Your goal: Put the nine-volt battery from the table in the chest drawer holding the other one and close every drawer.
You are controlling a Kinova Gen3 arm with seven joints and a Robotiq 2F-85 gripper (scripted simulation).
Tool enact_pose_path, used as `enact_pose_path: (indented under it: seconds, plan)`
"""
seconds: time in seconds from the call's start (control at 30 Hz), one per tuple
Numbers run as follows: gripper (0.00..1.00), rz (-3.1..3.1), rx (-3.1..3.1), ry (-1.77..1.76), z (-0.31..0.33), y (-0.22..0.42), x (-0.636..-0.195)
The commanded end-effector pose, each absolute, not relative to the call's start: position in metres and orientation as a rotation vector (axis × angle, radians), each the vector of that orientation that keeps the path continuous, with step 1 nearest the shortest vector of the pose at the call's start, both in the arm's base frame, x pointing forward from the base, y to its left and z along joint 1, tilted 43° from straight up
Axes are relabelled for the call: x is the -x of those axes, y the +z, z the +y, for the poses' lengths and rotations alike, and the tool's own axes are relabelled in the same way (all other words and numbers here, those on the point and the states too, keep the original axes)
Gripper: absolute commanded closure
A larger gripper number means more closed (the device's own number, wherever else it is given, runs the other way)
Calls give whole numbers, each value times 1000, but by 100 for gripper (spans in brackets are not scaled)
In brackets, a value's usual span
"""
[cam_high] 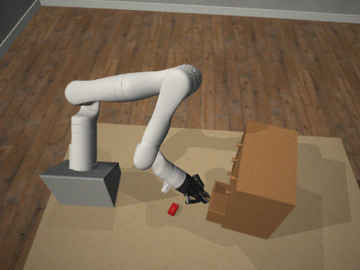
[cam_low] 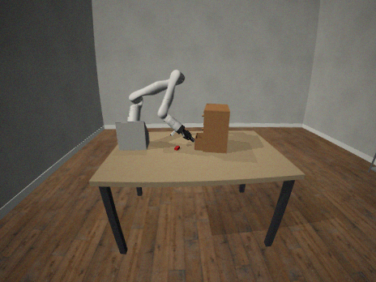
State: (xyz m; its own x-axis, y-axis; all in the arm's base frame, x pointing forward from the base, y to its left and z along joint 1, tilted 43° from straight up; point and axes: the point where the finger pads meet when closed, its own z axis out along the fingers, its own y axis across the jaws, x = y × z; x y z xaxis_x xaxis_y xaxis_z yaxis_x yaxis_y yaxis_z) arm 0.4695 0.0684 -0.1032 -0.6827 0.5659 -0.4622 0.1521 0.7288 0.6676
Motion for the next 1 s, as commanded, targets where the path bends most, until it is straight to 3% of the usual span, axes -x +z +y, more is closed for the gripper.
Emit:
enact_pose_path:
  seconds: [0.0,0.87,0.97]
  plan:
    - [87,2254,-541,792,69,-104,-467]
    - [87,2254,-541,792,69,-103,-465]
    - [79,2254,-541,792,69,-103,-465]
